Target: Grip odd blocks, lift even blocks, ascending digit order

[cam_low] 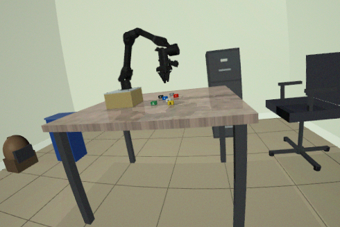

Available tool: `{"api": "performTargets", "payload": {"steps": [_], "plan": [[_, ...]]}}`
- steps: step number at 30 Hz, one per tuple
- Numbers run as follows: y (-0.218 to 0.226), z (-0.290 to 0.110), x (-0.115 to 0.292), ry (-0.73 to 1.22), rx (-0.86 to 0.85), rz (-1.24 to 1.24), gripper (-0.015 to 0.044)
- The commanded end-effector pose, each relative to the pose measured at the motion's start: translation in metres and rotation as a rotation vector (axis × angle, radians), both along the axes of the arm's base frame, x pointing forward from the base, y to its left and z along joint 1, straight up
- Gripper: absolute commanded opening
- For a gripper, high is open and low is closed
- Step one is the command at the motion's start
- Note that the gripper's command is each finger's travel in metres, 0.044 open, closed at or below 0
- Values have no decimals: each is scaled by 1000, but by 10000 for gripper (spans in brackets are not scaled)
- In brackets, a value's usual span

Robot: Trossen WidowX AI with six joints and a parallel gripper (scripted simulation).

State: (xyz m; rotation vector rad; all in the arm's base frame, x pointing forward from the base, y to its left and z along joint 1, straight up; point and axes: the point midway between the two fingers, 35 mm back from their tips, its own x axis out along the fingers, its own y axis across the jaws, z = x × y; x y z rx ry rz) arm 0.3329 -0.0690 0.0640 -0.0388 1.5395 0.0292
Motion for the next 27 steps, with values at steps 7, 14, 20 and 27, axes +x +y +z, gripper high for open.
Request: {"api": "performTargets", "payload": {"steps": [7, 14, 20, 27], "plan": [[-16, 1, 9, -2, -1, 5, 400], [-73, 3, 30, -4, -7, 5, 400], [-73, 3, 30, -4, -7, 5, 400], [-73, 3, 30, -4, -7, 5, 400]]}}
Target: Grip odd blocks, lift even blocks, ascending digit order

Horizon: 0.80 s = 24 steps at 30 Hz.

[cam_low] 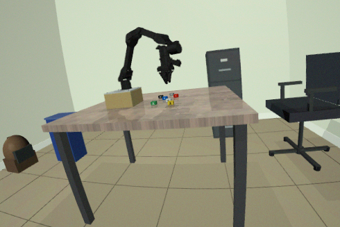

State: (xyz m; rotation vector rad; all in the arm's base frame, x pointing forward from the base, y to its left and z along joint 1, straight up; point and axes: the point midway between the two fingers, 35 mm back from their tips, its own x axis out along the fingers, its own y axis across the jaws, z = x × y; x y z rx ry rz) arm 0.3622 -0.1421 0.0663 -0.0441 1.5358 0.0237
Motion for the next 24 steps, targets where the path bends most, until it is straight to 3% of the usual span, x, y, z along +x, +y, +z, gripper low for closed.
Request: {"api": "performTargets", "payload": {"steps": [1, 7, 13, 19, 24], "plan": [[0, 0, 0, 0, 0, 5, 400], [13, 0, 3, 0, 2, 5, 400], [122, 0, 7, -1, 13, 5, 400], [224, -1, -21, 2, 24, 5, 400], [237, -1, -27, 2, 25, 5, 400]]}}
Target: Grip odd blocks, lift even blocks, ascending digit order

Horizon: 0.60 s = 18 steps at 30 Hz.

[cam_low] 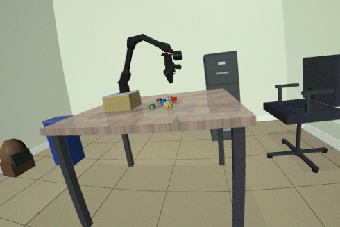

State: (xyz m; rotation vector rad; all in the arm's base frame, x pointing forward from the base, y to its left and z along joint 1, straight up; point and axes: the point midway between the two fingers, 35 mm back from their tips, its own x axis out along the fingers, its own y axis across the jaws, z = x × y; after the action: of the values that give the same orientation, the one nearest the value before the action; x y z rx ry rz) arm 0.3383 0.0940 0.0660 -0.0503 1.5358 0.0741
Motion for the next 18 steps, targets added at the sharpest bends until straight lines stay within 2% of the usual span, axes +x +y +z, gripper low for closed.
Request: {"api": "performTargets", "payload": {"steps": [1, 4, 8, 18], "plan": [[0, -1, -3, 1, -3, -31, 400], [1, -15, -1, 1, -2, -31, 400], [1, -79, -1, 2, -3, -31, 400], [1, -85, -1, 2, -3, -31, 400]]}}
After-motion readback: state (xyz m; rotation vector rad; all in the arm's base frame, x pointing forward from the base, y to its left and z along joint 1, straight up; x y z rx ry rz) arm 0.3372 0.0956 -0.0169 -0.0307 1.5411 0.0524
